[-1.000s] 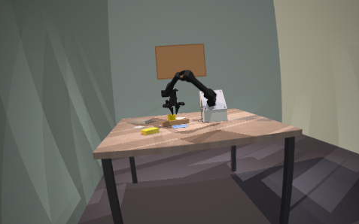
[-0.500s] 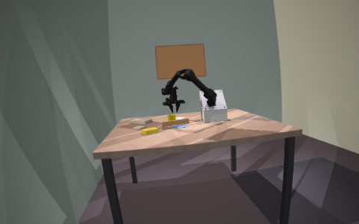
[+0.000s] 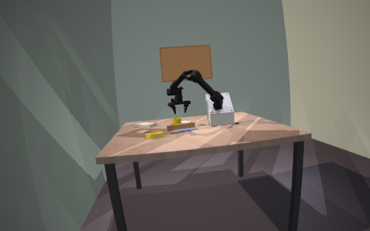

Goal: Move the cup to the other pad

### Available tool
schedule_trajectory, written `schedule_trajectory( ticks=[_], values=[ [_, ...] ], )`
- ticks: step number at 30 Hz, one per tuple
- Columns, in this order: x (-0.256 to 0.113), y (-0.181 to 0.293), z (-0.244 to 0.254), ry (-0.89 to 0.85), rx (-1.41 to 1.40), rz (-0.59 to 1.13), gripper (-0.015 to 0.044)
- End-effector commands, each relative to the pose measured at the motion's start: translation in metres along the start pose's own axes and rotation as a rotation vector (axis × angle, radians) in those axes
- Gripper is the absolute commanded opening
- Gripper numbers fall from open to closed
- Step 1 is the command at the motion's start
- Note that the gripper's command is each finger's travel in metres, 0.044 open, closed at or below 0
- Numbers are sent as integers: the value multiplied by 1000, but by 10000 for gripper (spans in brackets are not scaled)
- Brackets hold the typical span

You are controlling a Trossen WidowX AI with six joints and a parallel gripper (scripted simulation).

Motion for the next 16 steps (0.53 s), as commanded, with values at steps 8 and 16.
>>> schedule_trajectory(
  ticks=[8, 16],
  values=[
    [-43, 1, -1, -6, -18, -16, 440],
    [-39, 1, -2, -12, -7, -15, 440]
  ],
)
Point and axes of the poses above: the point midway between the two fingers, 35 mm back from their tips, its own x axis out along the fingers, its own z axis across the jaws, y = z × x, the point moved 4 cm from there along -x, back along the fingers, and after that the axes turned 2 degrees about -x, right-handed, at the moved point
